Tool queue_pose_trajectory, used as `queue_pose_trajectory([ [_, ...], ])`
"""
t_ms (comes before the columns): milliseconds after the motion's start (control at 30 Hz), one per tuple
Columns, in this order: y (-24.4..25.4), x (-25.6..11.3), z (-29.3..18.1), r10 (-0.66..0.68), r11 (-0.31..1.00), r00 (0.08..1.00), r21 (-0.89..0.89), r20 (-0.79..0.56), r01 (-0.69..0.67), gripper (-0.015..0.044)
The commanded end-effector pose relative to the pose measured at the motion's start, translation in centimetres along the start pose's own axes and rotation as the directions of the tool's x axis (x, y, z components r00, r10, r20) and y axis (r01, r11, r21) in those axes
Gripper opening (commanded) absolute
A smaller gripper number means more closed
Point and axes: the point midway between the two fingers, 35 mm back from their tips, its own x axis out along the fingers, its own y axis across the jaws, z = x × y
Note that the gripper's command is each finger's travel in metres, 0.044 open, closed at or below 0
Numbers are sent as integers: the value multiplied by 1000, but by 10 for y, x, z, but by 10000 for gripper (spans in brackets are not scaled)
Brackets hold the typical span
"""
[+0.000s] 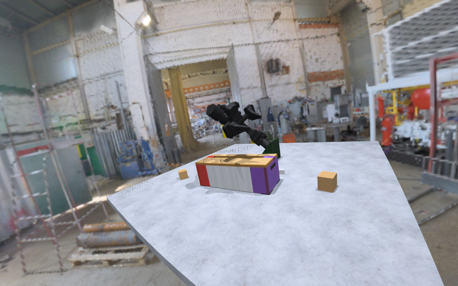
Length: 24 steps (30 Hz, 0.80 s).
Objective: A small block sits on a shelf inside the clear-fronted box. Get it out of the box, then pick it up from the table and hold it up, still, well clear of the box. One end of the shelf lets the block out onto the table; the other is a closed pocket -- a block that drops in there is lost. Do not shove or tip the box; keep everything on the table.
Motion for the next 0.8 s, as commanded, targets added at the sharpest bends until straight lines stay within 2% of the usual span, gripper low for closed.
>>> queue_pose_trajectory([
  [0,-16,-45,-53,-158,572,926,733,-342,368,400],
  [200,-17,-71,-81,-199,183,840,823,-505,538,400],
  [400,-17,-99,-104,-227,-223,735,769,-639,599,400],
  [567,-16,-122,-119,-246,-509,642,660,-726,552,400],
  [767,-14,-153,-134,-266,-773,518,501,-813,390,400],
])
